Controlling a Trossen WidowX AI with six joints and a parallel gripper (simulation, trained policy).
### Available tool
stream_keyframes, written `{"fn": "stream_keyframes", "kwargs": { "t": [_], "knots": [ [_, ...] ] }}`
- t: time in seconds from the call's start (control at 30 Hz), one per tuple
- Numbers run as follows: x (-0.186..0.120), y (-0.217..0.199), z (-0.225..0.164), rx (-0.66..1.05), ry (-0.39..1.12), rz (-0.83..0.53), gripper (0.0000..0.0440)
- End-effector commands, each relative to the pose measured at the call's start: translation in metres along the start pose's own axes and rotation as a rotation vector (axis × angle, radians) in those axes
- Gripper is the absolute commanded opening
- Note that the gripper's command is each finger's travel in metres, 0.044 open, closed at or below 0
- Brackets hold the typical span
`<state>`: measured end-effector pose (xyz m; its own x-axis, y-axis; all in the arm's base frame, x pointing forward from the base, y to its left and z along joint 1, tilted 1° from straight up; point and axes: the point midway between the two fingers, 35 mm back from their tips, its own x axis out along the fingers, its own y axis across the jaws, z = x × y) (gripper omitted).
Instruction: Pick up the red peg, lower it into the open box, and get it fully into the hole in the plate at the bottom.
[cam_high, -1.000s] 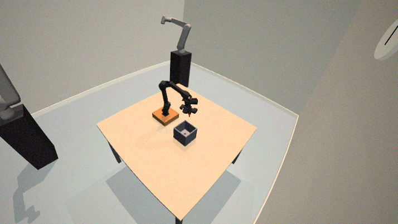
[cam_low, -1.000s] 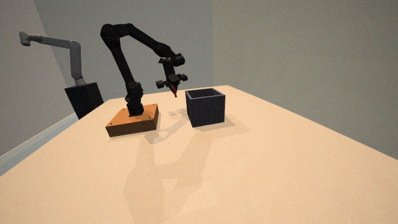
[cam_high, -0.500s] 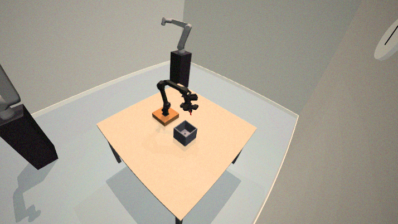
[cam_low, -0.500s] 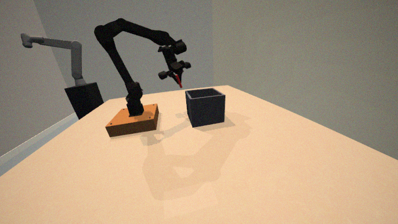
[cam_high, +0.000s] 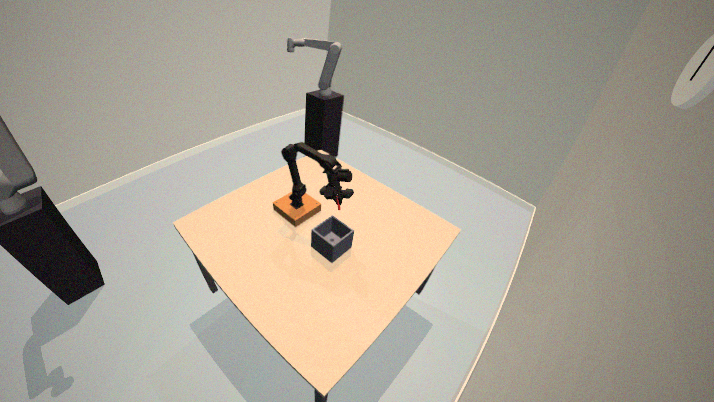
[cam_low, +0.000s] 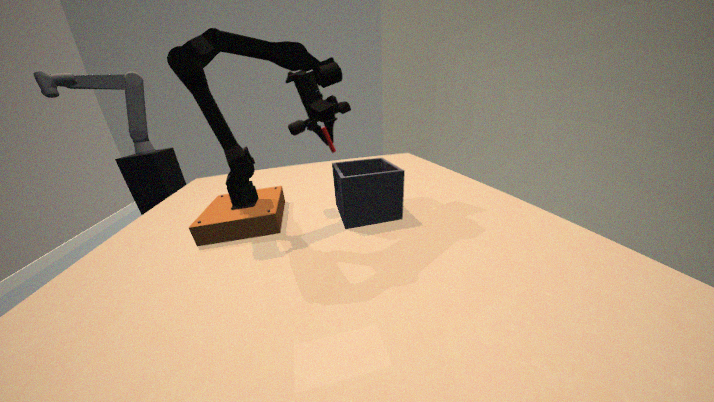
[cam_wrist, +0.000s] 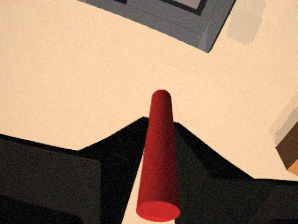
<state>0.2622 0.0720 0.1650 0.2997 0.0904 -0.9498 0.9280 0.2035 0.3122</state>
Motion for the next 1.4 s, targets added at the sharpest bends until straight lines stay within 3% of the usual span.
{"fn": "stream_keyframes", "kwargs": {
  "t": [0.0, 0.83, 1.37],
  "knots": [
    [-0.001, 0.002, 0.011, 0.003, -0.022, -0.009, 0.0],
    [0.012, 0.01, 0.075, 0.036, -0.068, -0.102, 0.0],
    [0.039, 0.012, 0.107, 0.032, -0.059, -0.153, 0.0]
  ]
}}
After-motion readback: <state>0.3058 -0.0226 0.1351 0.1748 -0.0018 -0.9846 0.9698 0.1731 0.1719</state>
